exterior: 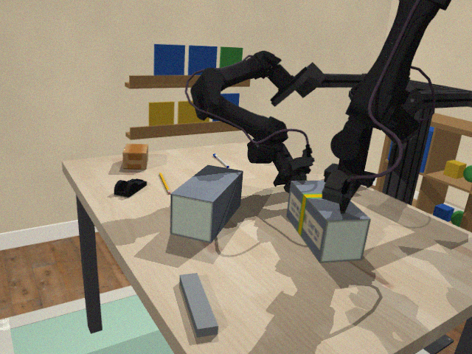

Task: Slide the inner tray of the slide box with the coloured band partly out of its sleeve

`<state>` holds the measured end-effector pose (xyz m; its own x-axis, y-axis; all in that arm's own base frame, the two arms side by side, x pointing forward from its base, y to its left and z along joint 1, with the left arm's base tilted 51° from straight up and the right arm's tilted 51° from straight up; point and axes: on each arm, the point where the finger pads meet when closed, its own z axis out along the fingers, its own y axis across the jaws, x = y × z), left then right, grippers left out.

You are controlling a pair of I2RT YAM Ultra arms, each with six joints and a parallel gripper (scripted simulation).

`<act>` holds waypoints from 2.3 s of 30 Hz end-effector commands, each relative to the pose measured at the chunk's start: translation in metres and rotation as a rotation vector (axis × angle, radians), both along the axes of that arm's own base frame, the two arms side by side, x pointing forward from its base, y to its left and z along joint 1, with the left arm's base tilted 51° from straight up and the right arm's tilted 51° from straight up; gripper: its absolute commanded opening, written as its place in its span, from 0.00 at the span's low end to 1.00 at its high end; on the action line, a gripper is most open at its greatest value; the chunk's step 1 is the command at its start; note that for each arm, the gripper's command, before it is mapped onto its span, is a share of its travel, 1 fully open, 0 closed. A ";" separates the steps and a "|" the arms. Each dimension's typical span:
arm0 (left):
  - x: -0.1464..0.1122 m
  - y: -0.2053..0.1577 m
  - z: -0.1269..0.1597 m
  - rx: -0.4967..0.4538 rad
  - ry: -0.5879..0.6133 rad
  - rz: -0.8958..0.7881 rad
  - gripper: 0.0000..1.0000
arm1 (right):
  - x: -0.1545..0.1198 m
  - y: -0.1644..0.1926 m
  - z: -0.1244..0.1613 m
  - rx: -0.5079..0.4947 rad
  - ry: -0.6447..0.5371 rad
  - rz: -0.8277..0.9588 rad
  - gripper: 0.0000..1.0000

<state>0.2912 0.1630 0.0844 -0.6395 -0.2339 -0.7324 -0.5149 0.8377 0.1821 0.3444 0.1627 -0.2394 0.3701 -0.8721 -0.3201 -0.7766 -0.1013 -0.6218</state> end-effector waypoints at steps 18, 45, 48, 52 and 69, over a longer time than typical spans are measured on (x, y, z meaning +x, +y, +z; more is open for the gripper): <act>-0.019 -0.015 -0.044 -0.083 0.135 -0.034 0.01 | 0.020 0.041 0.027 0.102 -0.105 0.087 0.01; -0.017 -0.014 -0.044 -0.082 0.130 -0.035 0.01 | 0.013 0.047 -0.011 0.014 0.001 0.039 0.01; -0.017 -0.014 -0.044 -0.082 0.131 -0.035 0.01 | 0.011 0.044 -0.013 0.010 0.018 0.030 0.01; -0.017 -0.014 -0.045 -0.083 0.132 -0.035 0.01 | 0.011 0.044 -0.012 0.009 0.019 0.030 0.01; -0.015 -0.013 -0.043 -0.083 0.133 -0.034 0.01 | -0.005 0.025 0.016 0.014 0.005 0.031 0.01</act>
<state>0.2908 0.1627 0.0839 -0.6432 -0.2352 -0.7287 -0.5137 0.8382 0.1829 0.3464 0.1781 -0.2318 0.3568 -0.8785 -0.3176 -0.7838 -0.0965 -0.6135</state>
